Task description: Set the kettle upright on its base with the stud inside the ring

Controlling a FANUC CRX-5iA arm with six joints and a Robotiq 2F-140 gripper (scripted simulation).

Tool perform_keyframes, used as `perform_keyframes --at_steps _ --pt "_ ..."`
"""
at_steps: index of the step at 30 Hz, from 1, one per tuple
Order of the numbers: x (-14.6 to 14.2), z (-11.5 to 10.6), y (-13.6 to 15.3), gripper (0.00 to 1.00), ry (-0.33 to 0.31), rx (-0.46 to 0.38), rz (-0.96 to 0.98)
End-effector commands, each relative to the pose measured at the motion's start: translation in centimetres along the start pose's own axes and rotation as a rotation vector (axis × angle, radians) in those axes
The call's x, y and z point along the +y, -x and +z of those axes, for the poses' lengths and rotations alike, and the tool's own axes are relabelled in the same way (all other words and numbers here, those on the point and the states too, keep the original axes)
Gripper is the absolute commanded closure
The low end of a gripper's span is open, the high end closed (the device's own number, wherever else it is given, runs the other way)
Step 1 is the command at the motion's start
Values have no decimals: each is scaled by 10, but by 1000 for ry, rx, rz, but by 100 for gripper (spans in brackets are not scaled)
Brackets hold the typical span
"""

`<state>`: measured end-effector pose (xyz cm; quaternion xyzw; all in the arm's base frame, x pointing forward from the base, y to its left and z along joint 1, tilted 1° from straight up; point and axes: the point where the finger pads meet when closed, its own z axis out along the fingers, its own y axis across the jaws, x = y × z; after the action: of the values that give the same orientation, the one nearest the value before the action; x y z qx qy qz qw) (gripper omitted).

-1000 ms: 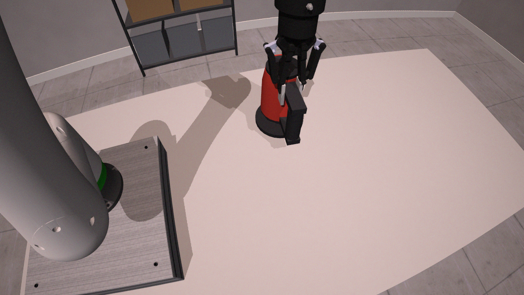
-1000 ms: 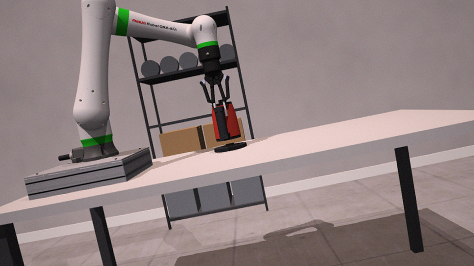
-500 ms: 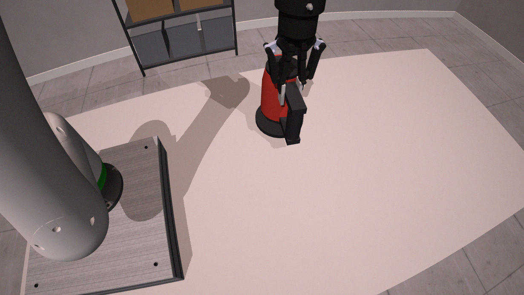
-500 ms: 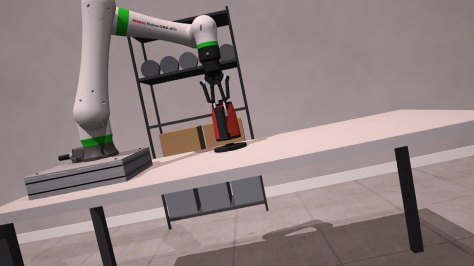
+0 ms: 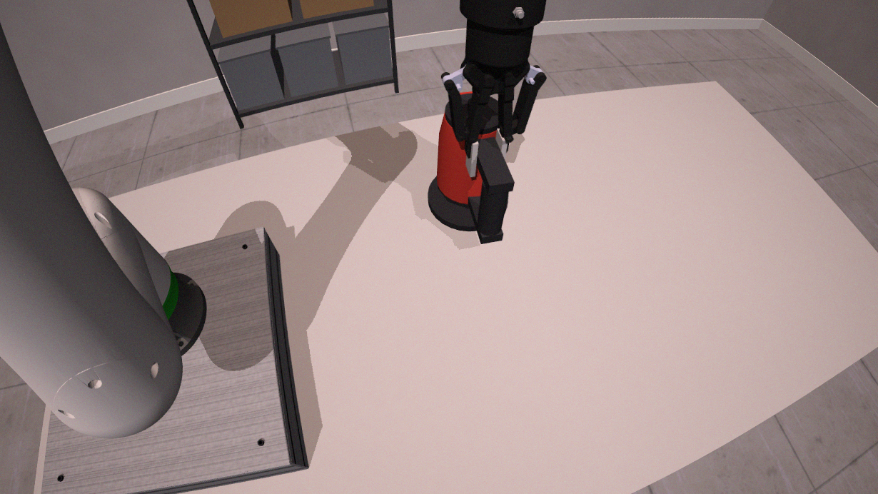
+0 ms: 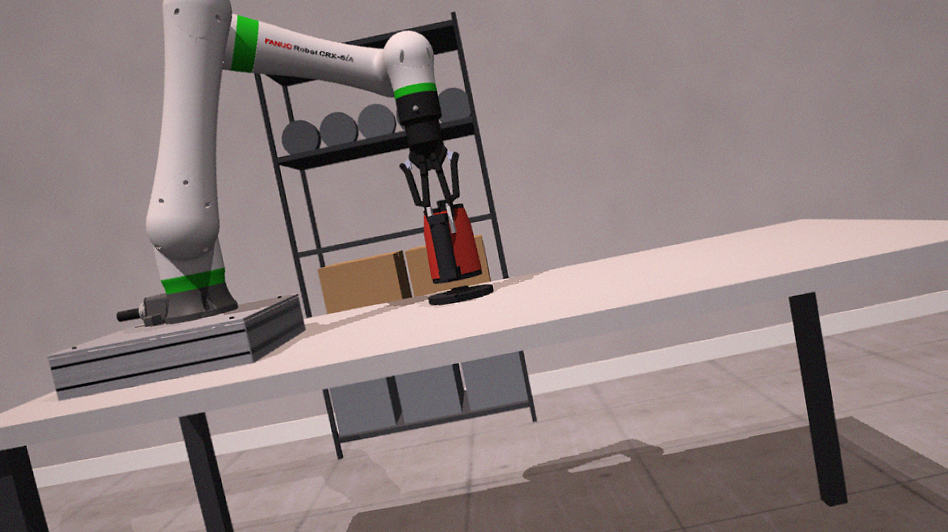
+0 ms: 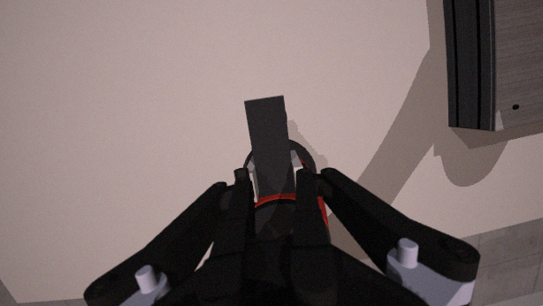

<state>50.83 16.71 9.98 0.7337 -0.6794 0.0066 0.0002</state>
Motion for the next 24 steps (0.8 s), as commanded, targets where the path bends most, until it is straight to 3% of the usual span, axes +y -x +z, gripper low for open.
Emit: perform_keyframes --at_steps 1,9,24 --pt "0 4 0 100 0 0 0" --pt "0 17 0 100 0 0 0" --pt "0 19 0 100 0 0 0"
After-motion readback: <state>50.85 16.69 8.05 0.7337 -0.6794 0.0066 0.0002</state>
